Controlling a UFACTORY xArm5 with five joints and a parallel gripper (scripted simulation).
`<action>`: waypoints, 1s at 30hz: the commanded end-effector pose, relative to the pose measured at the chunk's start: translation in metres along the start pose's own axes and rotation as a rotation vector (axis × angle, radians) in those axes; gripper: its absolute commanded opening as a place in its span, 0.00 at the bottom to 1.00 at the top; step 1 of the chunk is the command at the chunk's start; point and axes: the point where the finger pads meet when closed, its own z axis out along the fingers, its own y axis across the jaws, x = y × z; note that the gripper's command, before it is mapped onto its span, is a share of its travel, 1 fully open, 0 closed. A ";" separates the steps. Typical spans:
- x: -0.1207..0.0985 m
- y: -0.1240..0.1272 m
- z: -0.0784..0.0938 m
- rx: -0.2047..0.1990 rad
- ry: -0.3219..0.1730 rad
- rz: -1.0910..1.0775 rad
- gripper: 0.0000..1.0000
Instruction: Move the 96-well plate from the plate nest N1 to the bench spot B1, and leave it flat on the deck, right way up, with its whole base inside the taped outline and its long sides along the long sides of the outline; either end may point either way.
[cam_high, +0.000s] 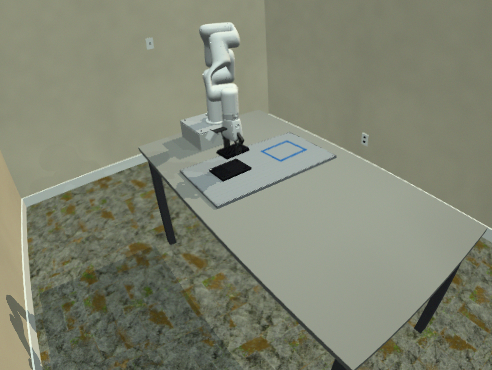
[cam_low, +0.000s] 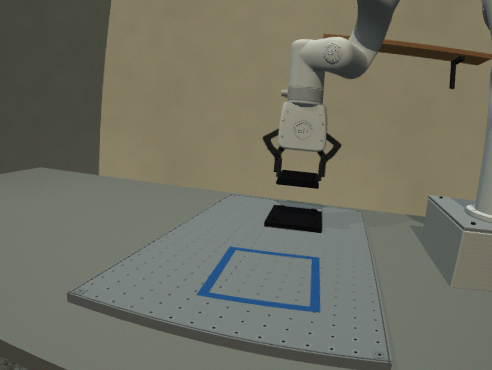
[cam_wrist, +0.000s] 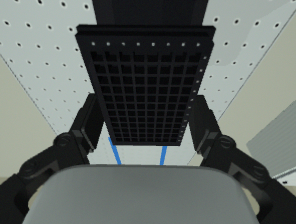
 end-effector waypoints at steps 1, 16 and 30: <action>-0.014 -0.002 -0.001 0.004 0.002 0.000 0.00; -0.057 -0.006 0.000 0.005 0.002 0.000 0.00; -0.097 -0.008 0.001 0.007 0.002 0.000 0.00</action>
